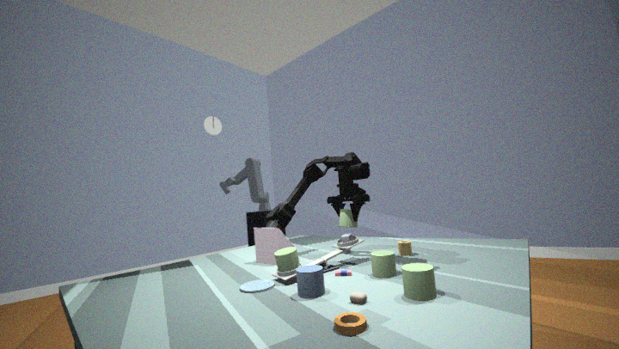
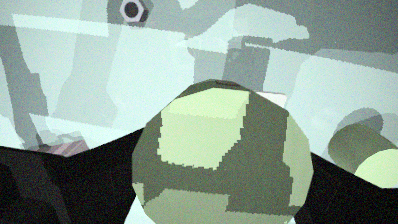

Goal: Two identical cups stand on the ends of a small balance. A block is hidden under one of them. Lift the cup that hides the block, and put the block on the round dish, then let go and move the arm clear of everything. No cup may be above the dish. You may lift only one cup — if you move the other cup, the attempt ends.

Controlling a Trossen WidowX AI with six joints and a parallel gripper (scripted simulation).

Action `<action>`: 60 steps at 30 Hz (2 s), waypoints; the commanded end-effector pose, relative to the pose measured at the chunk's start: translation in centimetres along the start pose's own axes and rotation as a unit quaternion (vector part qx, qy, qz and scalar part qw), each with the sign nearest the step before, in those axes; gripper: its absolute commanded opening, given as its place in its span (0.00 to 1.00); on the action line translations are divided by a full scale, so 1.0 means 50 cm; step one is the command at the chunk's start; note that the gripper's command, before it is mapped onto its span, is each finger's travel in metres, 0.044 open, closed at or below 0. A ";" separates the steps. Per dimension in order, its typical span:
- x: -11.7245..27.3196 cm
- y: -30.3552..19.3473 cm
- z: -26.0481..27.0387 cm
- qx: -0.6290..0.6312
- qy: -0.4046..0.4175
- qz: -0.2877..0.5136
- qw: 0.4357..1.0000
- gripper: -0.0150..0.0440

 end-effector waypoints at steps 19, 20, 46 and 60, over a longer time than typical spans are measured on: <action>-0.132 0.170 0.182 0.005 -0.007 -0.013 1.000 0.25; -0.134 0.172 0.186 0.005 -0.007 -0.014 1.000 0.25; -0.230 0.176 0.187 0.005 -0.007 -0.016 1.000 0.25; -0.241 0.180 0.187 0.009 -0.007 -0.018 1.000 0.57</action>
Point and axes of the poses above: the point midway between the two fingers, 35 mm back from their tips, its own x axis back along the fingers, its own z axis across the jaws, y = z × x, the point moved 4 cm from there along x, back along the fingers, and after that the axes turned 9 degrees about x, right-handed, at the moved point
